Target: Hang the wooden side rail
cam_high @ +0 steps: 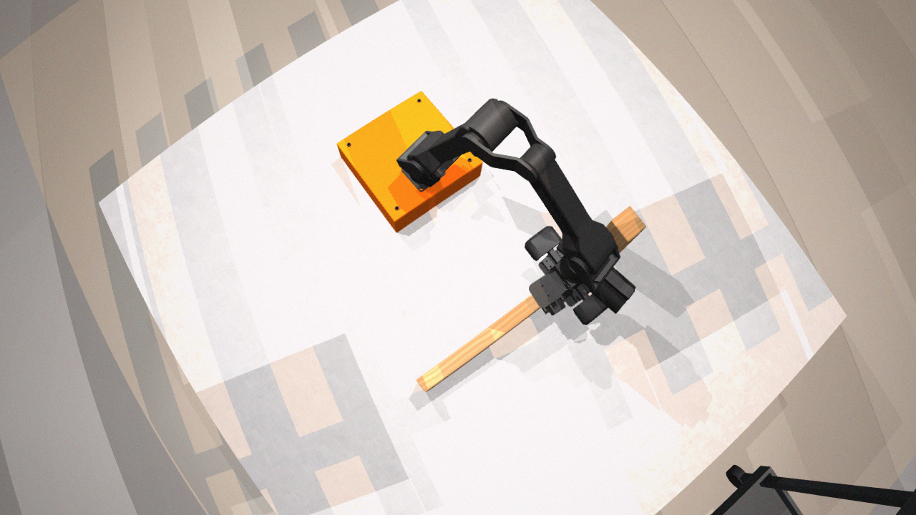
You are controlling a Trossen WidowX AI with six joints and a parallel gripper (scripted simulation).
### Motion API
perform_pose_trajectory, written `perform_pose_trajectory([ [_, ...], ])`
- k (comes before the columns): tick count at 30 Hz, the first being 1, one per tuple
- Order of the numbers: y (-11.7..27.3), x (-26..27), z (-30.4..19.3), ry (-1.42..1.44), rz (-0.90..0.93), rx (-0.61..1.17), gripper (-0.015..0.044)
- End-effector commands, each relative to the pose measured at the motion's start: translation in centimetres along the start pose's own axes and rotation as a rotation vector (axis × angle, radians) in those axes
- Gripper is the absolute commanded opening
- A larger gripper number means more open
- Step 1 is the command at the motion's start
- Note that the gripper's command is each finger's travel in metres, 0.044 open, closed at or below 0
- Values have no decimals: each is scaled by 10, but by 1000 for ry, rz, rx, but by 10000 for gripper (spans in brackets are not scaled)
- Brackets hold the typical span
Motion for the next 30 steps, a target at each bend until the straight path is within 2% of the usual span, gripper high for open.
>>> perform_pose_trajectory([
  [1, 2, 2, -1, -6, 11, 0, 0],
  [30, 4, 2, -4, -6, 11, 0, 0],
])
Point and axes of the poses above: the point midway between the two fingers, 35 mm back from their tips, its own y axis back along the fingers, its own x axis across the jaws, z = x × y, the point moved 2 cm from there along y, back along the fingers, and after that the axes turned 9 degrees about y, right-handed, at the moved point
